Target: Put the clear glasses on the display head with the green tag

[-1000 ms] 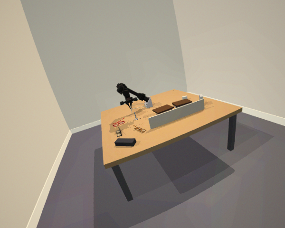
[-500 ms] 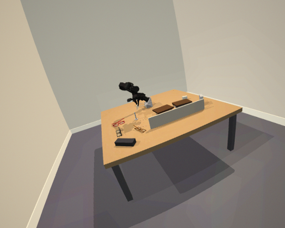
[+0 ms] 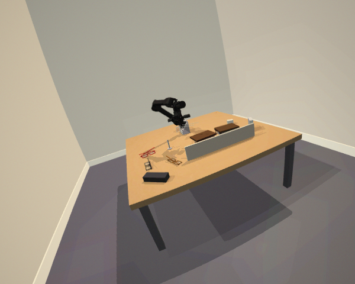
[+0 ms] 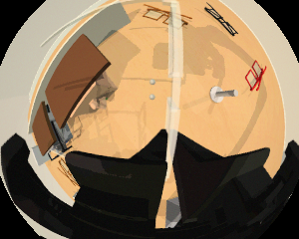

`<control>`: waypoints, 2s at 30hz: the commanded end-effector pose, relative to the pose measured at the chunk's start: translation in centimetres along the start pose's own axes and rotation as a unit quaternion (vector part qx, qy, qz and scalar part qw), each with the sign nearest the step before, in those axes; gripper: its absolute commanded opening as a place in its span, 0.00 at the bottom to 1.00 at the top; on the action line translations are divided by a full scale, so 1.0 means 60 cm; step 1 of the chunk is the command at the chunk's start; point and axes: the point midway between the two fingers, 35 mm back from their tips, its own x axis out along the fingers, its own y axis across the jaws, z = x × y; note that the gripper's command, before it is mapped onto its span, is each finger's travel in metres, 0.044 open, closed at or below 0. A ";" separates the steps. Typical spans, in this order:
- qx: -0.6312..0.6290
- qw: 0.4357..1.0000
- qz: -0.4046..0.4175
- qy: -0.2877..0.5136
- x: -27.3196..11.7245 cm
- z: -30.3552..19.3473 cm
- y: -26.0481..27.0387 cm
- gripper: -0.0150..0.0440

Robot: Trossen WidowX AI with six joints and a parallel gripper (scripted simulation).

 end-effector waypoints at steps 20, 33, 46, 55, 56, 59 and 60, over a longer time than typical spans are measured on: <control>0.203 0.975 0.043 -0.075 -0.049 -0.138 0.141 0.25; 0.319 0.936 0.094 -0.113 -0.072 -0.231 0.189 0.25; 0.429 0.877 0.165 -0.137 -0.085 -0.326 0.213 0.25; 0.499 0.825 0.223 -0.142 -0.087 -0.387 0.217 0.25; 0.506 0.819 0.230 -0.142 -0.087 -0.394 0.217 0.25; 0.517 0.809 0.241 -0.141 -0.087 -0.403 0.217 0.25; 0.506 0.820 0.229 -0.138 -0.089 -0.394 0.218 0.27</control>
